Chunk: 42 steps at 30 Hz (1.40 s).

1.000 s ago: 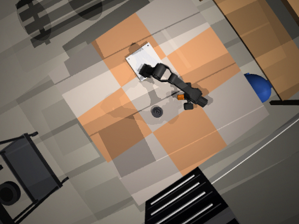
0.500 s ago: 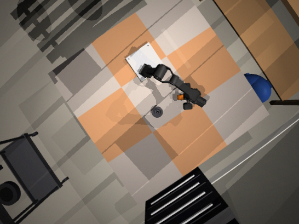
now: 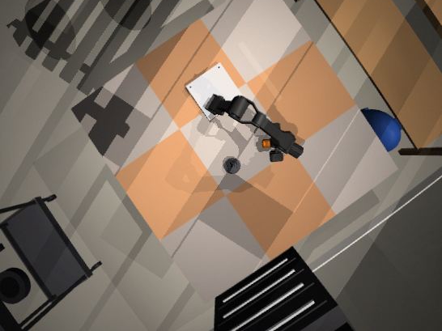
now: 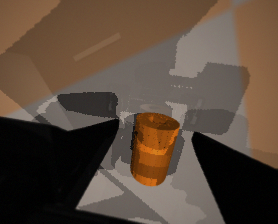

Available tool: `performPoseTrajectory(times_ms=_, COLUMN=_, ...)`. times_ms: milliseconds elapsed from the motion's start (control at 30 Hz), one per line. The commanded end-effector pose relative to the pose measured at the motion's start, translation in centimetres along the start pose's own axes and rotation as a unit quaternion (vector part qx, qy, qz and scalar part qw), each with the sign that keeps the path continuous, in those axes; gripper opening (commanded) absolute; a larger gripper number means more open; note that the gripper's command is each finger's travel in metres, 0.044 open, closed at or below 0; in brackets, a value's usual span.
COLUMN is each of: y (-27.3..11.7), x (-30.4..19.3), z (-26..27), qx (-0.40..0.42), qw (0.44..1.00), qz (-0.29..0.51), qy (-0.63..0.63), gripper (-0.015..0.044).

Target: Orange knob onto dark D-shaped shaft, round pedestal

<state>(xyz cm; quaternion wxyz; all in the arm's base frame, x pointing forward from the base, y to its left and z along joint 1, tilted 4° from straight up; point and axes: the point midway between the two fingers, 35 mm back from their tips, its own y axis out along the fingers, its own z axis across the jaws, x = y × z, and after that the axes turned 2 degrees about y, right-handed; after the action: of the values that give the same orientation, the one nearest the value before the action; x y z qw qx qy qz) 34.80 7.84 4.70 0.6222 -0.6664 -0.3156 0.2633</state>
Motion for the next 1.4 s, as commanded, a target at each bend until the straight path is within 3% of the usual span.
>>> performPoseTrajectory(times_ms=0, y=0.4, x=-0.2, z=0.0, qx=0.0, qw=1.0, qz=0.005, qy=-0.002, gripper=0.0282)
performPoseTrajectory(times_ms=67, y=0.4, x=-0.2, z=0.0, qx=0.0, qw=1.0, qz=0.005, qy=-0.002, gripper=0.024)
performPoseTrajectory(times_ms=433, y=0.4, x=-0.2, z=0.0, qx=0.0, qw=1.0, qz=0.005, qy=-0.002, gripper=0.024)
performPoseTrajectory(times_ms=733, y=0.4, x=-0.2, z=0.0, qx=0.0, qw=1.0, qz=0.005, qy=-0.002, gripper=0.0181)
performPoseTrajectory(times_ms=900, y=0.3, x=-0.2, z=0.0, qx=0.0, qw=1.0, qz=0.001, qy=-0.002, gripper=0.0181)
performPoseTrajectory(times_ms=1367, y=-0.6, x=-1.2, z=0.0, qx=0.005, qw=0.994, qz=-0.106, qy=0.0, gripper=0.0181)
